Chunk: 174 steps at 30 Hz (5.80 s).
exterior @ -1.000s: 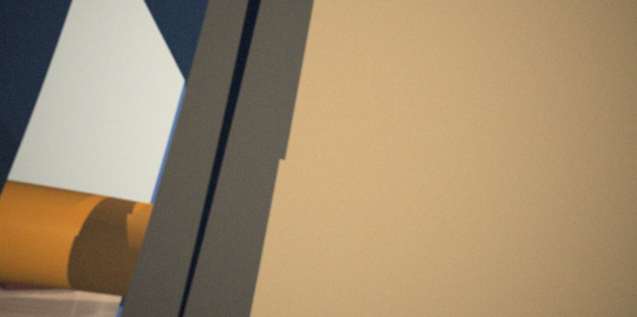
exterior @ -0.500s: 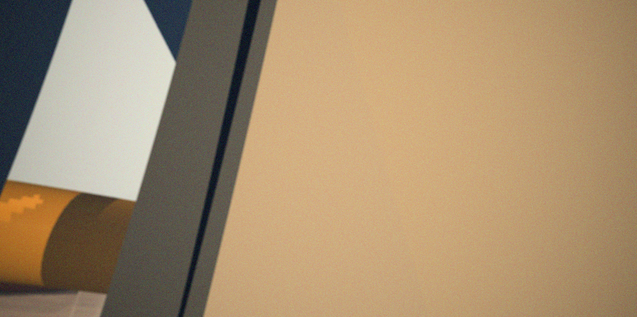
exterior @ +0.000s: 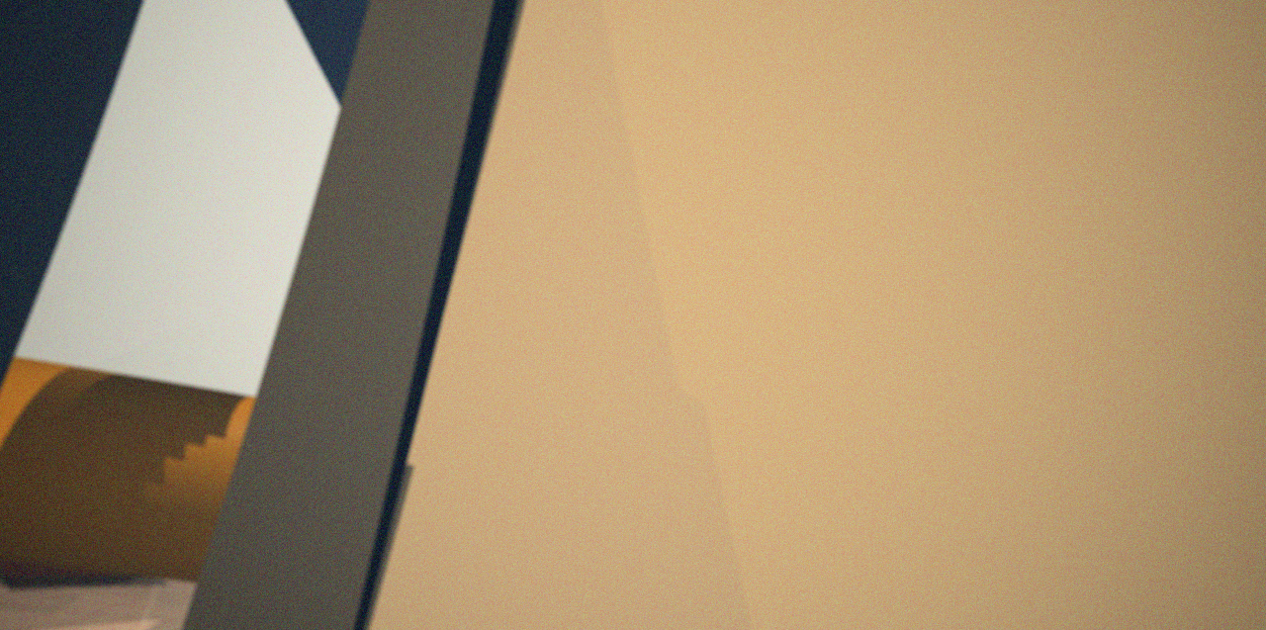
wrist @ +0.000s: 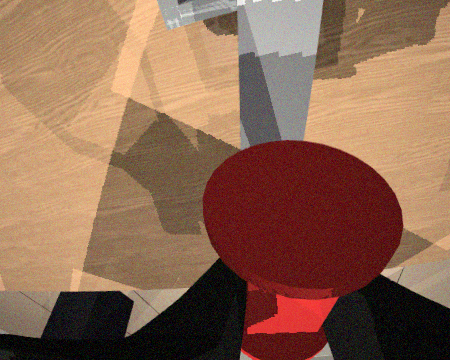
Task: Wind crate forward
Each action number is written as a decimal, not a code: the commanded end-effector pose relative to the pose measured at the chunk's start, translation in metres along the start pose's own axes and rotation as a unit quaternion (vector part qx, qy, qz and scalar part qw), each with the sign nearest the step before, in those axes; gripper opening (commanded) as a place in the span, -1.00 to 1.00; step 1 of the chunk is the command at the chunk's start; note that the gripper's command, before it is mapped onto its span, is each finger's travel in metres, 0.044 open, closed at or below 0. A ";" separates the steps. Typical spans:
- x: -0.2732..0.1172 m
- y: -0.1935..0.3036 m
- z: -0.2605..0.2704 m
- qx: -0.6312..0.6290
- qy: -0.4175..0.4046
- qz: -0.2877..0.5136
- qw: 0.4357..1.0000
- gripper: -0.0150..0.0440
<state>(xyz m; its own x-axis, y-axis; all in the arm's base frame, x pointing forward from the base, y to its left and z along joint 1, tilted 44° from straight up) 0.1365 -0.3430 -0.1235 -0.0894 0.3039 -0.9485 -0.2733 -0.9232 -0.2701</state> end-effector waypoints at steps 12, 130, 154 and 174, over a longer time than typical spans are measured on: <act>-0.002 -0.009 -0.028 -0.009 0.018 -0.008 1.000 -0.49; -0.046 -0.098 -0.095 -0.010 0.020 -0.012 1.000 -0.49; -0.056 -0.121 -0.091 -0.011 0.020 -0.013 1.000 -0.49; -0.064 -0.139 -0.082 -0.011 0.019 -0.014 1.000 -0.49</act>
<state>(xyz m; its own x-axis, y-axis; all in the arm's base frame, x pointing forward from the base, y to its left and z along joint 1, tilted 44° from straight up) 0.2595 -0.2625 -0.0426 -0.0461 0.2956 -0.9542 -0.2564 -0.9267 -0.2747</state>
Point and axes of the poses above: the point midway between the two fingers, 35 mm back from their tips, its own x axis out along the fingers, its own z axis across the jaws, y = z × x, the point moved 8 cm from there along -x, back along the fingers
